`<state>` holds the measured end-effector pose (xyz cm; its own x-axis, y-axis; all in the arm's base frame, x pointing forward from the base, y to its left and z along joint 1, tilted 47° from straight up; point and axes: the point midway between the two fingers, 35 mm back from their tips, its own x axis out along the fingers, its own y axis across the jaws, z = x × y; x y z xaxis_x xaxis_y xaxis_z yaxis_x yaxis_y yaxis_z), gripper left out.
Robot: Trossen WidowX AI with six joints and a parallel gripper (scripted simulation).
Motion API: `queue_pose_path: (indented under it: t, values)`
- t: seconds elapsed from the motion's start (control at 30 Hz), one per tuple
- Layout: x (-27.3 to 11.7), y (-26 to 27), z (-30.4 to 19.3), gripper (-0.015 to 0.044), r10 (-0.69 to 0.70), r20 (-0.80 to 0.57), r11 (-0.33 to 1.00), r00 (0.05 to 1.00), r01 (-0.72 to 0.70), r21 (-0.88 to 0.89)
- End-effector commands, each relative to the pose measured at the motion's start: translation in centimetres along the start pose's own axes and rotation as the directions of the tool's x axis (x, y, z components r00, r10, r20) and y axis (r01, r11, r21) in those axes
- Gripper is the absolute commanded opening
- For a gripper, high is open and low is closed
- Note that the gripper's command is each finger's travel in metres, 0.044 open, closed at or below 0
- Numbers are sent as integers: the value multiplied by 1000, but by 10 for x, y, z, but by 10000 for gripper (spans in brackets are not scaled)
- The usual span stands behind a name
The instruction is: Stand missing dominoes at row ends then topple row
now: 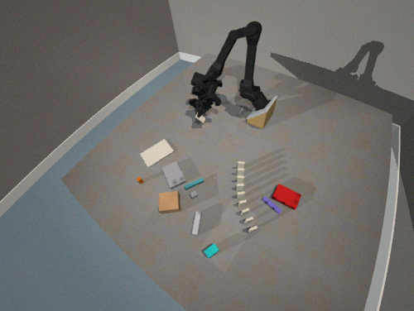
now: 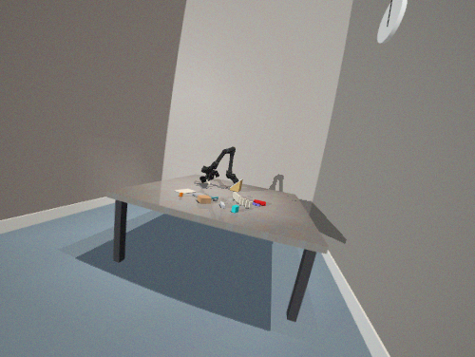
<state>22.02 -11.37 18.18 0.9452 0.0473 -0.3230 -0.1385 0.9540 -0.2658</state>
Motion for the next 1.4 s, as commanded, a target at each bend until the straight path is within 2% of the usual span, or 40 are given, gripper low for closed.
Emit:
queue_pose_path:
  t: [0.0,0.37,0.73,1.37]
  values:
    - [-7,0,1,20,-7,70,997,998,12,-75]
    - [-30,2,7,20,-25,219,947,975,93,-306]
    - [-50,20,6,20,31,339,849,940,154,-505]
    - [-52,21,6,20,35,344,841,938,158,-517]
